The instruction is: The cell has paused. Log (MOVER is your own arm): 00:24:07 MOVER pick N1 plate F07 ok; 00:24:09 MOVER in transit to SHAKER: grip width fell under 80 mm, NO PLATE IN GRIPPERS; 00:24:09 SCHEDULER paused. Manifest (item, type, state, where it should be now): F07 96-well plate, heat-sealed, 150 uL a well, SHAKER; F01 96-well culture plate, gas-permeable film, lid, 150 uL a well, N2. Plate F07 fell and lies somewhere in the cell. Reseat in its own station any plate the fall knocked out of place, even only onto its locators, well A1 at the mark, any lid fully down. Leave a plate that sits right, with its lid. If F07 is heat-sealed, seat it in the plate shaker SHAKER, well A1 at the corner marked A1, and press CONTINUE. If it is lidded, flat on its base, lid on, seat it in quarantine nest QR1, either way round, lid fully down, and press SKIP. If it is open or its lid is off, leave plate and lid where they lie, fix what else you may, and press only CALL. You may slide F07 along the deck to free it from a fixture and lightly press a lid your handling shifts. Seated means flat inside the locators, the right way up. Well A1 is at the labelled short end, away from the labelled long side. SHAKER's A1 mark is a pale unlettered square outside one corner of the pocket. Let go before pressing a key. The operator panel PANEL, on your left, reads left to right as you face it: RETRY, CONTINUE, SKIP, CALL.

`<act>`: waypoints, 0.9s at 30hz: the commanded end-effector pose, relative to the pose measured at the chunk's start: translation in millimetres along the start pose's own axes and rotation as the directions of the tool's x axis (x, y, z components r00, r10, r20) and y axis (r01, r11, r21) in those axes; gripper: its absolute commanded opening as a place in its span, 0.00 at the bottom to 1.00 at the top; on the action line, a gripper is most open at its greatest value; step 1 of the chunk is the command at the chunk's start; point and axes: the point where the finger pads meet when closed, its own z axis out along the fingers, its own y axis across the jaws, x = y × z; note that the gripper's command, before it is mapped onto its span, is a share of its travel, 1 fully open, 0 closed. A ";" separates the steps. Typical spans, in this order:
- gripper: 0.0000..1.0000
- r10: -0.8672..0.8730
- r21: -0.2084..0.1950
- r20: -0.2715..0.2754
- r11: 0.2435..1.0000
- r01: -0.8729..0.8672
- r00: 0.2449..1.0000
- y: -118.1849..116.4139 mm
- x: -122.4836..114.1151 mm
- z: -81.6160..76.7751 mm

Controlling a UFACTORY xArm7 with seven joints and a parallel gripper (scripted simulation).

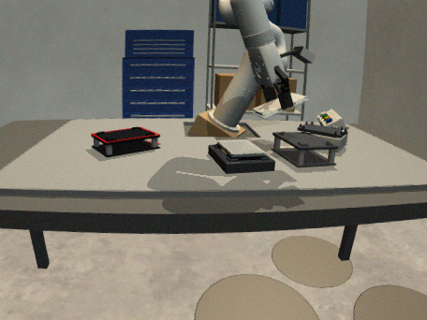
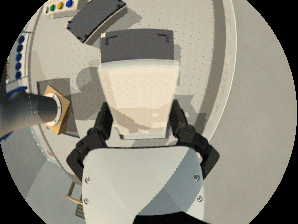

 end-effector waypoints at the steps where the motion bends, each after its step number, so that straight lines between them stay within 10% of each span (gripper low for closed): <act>1: 0.00 0.000 -0.005 0.060 1.000 0.000 0.998 1.0 0.1 -1.2; 27: 0.00 0.002 -0.005 0.333 1.000 0.000 0.943 1.2 0.3 -1.3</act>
